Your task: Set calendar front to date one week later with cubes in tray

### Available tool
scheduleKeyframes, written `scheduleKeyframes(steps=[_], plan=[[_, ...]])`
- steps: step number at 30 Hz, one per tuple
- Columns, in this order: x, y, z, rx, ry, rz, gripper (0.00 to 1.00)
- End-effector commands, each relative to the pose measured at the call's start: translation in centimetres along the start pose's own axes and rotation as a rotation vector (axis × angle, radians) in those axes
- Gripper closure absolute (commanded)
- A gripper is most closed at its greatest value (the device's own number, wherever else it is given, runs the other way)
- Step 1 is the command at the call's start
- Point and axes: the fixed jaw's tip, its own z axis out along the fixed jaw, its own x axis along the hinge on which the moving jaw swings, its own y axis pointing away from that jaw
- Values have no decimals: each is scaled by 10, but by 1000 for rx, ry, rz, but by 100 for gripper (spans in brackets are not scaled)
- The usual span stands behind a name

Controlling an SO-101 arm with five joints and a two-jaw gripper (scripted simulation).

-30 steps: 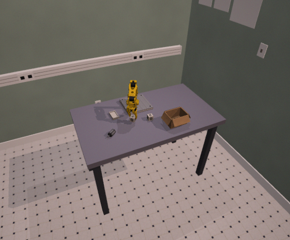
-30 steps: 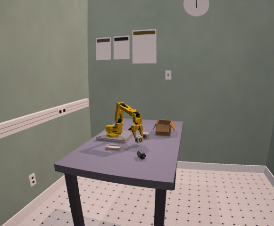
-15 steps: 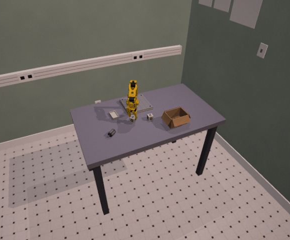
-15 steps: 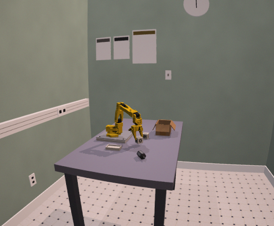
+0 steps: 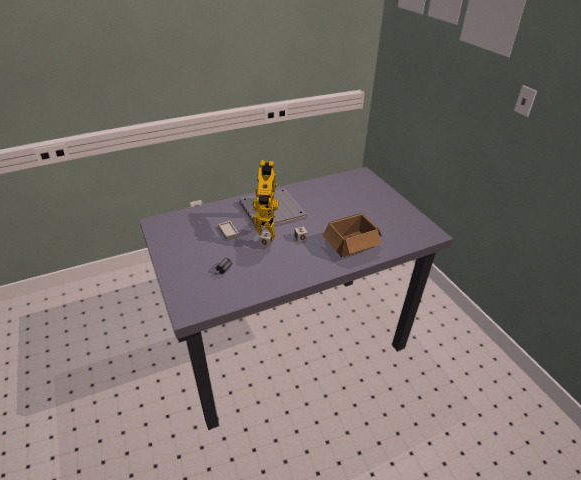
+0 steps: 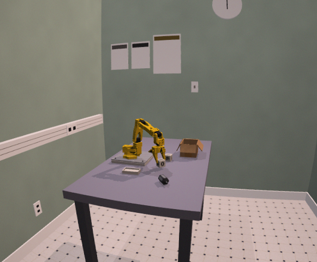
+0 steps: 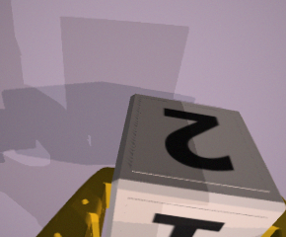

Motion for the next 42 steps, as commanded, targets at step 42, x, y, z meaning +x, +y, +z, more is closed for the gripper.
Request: scheduleKeyframes(steps=[42], plan=[[-4,2,13,-5,-24,-3,76]])
